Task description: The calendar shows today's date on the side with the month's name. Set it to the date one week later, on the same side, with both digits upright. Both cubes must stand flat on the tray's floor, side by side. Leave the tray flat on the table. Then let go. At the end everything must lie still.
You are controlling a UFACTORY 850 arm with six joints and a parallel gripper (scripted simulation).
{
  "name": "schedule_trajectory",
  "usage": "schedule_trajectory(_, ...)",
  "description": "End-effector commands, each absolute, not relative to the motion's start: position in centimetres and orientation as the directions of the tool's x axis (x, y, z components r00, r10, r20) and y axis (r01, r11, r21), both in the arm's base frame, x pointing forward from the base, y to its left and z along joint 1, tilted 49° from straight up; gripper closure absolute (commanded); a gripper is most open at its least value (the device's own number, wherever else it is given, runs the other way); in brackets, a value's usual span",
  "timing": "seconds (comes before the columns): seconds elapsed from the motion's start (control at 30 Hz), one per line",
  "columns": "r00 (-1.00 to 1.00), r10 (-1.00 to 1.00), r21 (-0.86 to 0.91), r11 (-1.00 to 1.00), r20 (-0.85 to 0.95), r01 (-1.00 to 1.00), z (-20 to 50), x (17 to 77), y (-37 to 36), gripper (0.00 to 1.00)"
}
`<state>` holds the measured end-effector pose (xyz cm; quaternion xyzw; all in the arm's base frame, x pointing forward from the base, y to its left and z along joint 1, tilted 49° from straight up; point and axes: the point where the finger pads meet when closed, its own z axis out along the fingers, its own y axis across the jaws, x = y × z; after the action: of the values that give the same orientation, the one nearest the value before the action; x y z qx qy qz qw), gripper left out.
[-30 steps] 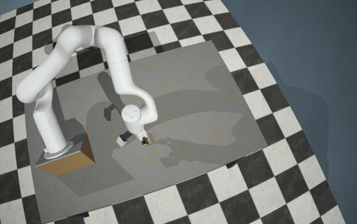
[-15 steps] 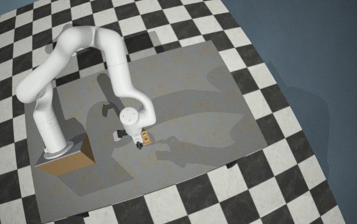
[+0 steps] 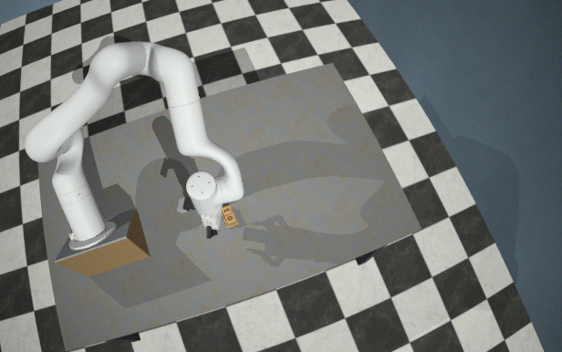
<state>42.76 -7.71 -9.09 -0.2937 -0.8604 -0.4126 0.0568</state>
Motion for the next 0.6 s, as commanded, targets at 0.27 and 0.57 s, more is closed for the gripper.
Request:
schedule_trajectory(0.27,-0.779,0.489,0.649,0.454,0.392,0.611,-9.6,42.8,-7.3,0.00)
schedule_trajectory(0.57,-0.779,0.489,0.649,0.454,0.392,0.611,-11.4,43.2,-5.3,0.00)
